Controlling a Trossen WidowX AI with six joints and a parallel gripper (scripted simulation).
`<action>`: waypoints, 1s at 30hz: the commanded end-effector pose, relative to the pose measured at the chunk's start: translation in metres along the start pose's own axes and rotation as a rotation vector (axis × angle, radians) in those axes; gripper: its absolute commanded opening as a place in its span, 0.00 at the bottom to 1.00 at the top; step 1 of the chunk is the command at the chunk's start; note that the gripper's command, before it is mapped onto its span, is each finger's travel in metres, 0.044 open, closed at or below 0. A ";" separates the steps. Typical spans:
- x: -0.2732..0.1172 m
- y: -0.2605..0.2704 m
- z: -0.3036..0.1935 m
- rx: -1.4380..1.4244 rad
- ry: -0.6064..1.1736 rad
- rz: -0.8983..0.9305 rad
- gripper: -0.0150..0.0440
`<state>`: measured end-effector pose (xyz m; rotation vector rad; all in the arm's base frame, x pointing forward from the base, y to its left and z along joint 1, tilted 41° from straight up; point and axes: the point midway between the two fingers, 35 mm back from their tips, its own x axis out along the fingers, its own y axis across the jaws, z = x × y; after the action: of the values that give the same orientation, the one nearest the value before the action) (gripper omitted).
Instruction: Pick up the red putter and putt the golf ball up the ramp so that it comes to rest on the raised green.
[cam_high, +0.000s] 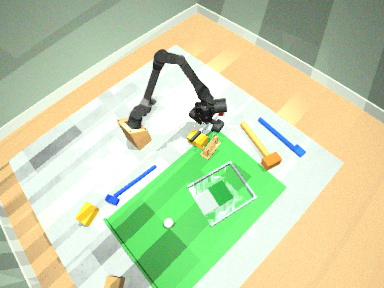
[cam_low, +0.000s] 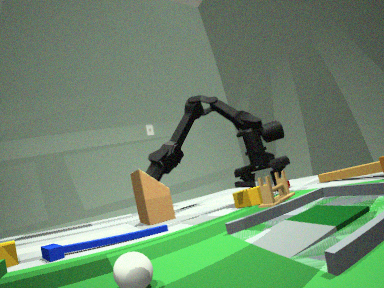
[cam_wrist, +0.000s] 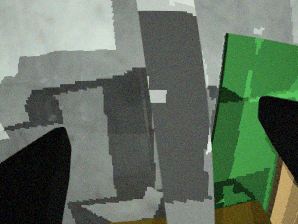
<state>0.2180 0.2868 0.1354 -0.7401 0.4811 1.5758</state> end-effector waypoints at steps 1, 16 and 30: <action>-0.001 0.000 0.000 -0.001 -0.001 -0.001 0.78; -0.001 0.000 0.000 -0.001 -0.001 -0.001 0.28; -0.069 -0.004 0.003 -0.002 0.008 0.000 0.25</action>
<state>0.2236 0.2541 0.1653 -0.7470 0.5085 1.5786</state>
